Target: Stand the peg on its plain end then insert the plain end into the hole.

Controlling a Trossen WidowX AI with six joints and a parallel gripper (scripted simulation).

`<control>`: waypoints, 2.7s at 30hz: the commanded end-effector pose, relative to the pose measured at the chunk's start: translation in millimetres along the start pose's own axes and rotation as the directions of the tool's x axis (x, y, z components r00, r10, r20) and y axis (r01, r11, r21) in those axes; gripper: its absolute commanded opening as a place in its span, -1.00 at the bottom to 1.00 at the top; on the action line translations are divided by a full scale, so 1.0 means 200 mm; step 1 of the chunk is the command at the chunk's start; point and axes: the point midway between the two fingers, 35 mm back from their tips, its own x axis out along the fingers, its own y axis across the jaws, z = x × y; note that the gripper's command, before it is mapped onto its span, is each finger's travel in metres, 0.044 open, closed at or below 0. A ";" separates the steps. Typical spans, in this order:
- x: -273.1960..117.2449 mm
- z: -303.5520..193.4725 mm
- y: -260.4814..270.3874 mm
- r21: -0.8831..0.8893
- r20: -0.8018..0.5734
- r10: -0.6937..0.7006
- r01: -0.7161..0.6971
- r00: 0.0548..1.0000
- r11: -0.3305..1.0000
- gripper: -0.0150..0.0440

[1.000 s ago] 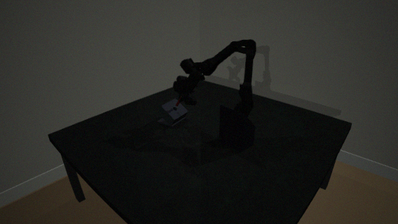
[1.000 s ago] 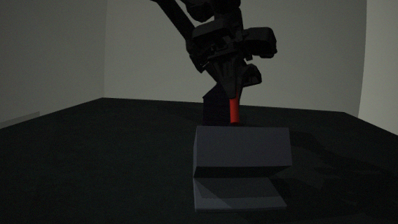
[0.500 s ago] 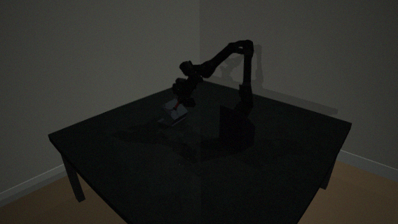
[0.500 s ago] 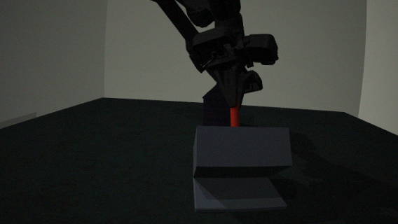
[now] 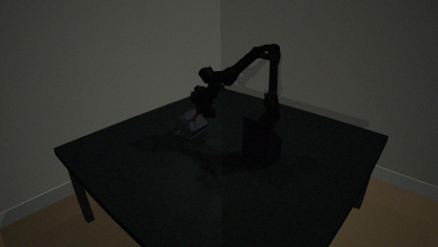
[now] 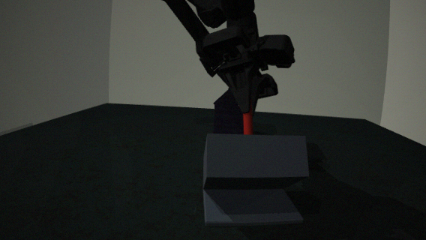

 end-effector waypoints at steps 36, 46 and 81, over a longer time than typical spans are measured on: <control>0.06 0.01 0.02 0.002 -0.001 0.000 0.000 1.000 1.000 -0.49; 0.08 0.01 0.02 0.002 -0.001 0.000 0.000 1.000 1.000 -0.49; 0.15 0.01 0.01 0.002 -0.002 -0.001 0.001 1.000 1.000 -0.49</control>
